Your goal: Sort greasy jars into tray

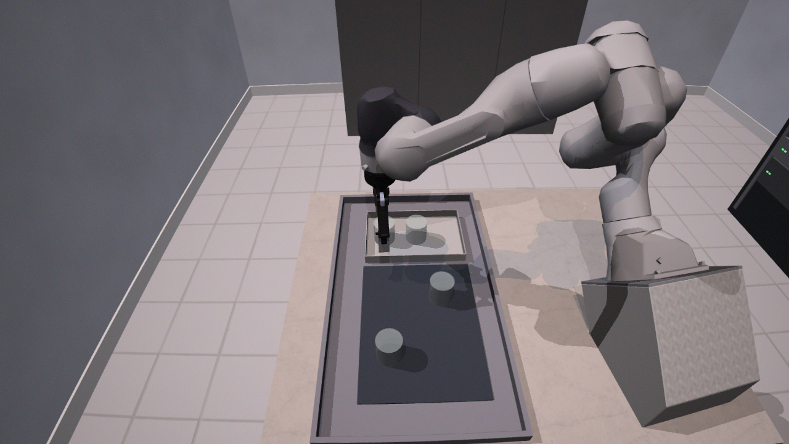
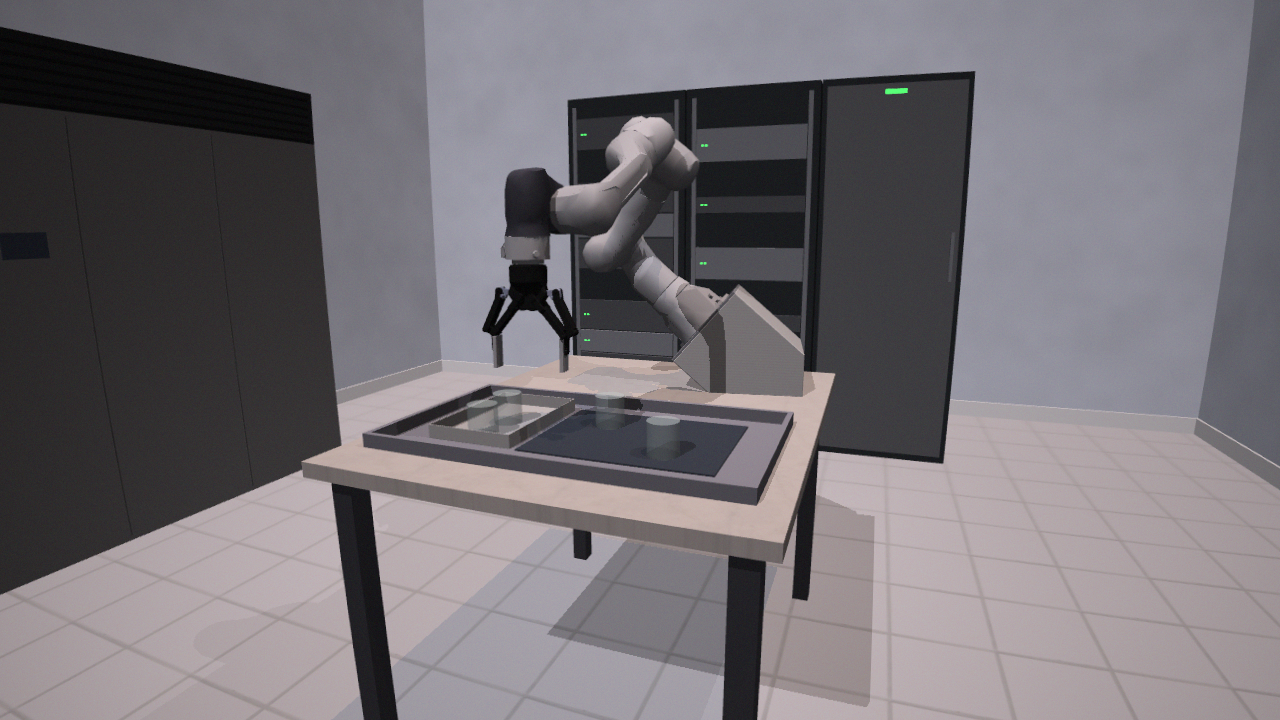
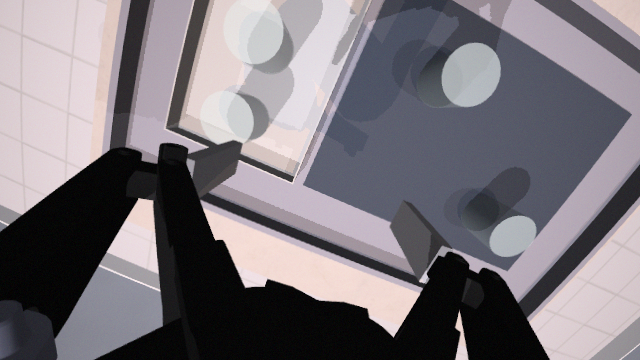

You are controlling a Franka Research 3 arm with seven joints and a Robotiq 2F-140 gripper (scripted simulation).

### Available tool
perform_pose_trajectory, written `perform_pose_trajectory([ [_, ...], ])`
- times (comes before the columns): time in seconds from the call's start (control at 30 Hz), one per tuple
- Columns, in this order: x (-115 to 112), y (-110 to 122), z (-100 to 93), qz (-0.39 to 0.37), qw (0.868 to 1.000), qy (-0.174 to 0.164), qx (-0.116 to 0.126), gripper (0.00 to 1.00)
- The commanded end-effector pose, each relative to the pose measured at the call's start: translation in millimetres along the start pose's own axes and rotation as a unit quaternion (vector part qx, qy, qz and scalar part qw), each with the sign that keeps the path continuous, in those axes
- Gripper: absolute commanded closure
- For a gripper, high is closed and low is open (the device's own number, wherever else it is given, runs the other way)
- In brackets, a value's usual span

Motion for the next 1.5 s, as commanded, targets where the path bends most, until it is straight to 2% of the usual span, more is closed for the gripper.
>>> perform_pose_trajectory([
  [0.0,-2,31,-0.3,0.034,0.999,0.002,-0.004,0.00],
  [0.07,-2,31,-0.3,0.034,0.999,0.002,-0.004,0.00],
  [0.57,-15,154,-1.4,0.034,0.999,0.002,-0.004,0.00],
  [0.63,-15,154,-1.4,0.034,0.999,0.002,-0.004,0.00],
  [1.13,-27,277,-2.5,0.034,0.999,0.002,-0.004,0.00],
  [1.2,-27,277,-2.5,0.034,0.999,0.002,-0.004,0.00],
  [1.47,-27,278,46.8,0.034,0.999,0.002,-0.004,0.00],
])
Point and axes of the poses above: the point where the finger pads meet when closed, its own z axis out along the fingers, its own y axis across the jaws, x = y × z, the point moved 9 cm from there along -z, back along the fingers, and after that the axes turned 4 degrees about -z, right-handed, at the moved point
